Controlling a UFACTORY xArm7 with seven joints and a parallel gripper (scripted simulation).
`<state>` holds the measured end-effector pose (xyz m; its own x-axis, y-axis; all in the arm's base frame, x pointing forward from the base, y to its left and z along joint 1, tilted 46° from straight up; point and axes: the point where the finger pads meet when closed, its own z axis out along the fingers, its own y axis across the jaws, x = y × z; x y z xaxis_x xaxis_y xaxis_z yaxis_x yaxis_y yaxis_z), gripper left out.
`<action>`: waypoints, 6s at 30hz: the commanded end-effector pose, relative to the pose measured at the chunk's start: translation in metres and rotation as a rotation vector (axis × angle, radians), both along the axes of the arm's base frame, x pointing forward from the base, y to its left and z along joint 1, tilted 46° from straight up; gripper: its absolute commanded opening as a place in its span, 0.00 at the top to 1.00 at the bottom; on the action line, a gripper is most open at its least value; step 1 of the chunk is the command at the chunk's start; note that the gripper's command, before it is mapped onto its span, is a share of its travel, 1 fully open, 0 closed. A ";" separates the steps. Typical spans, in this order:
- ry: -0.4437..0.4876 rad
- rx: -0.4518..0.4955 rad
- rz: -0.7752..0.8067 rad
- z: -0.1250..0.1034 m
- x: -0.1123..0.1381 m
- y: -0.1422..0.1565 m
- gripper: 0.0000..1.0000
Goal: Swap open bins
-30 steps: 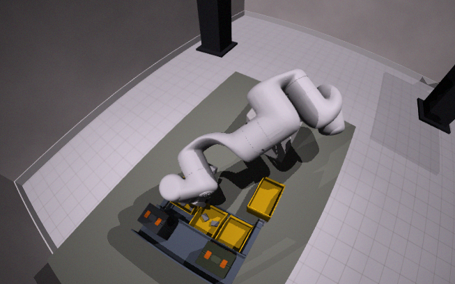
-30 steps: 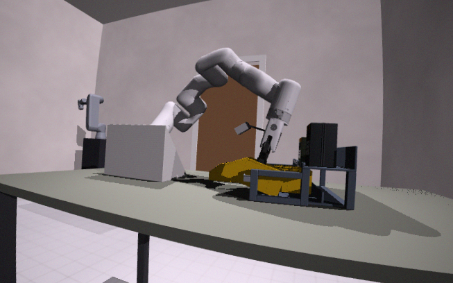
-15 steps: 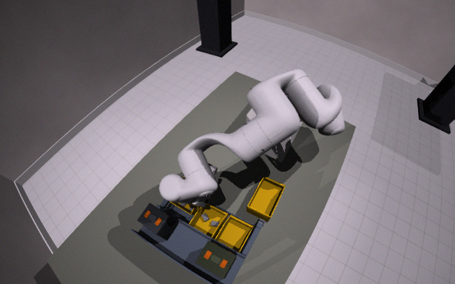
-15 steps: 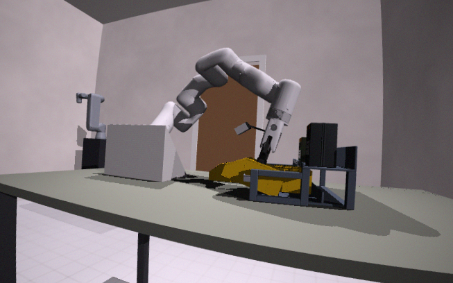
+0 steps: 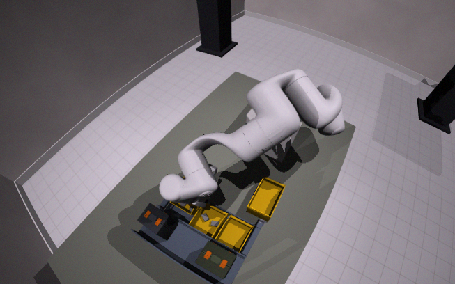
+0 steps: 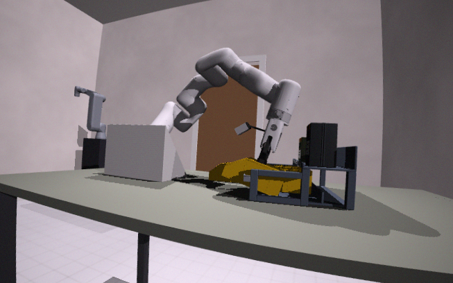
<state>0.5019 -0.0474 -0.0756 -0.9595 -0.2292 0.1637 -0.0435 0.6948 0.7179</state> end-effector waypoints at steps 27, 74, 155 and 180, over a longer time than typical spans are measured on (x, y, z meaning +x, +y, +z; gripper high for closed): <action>-0.041 -0.001 -0.042 -0.001 0.014 0.000 1.00; -0.055 0.000 -0.057 -0.001 0.019 0.001 1.00; -0.104 0.003 -0.108 -0.004 0.035 0.004 1.00; -0.104 0.003 -0.108 -0.004 0.035 0.004 0.90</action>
<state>0.5354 -0.0405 -0.0804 -0.9897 -0.1278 0.0646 -0.0429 0.6950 0.7177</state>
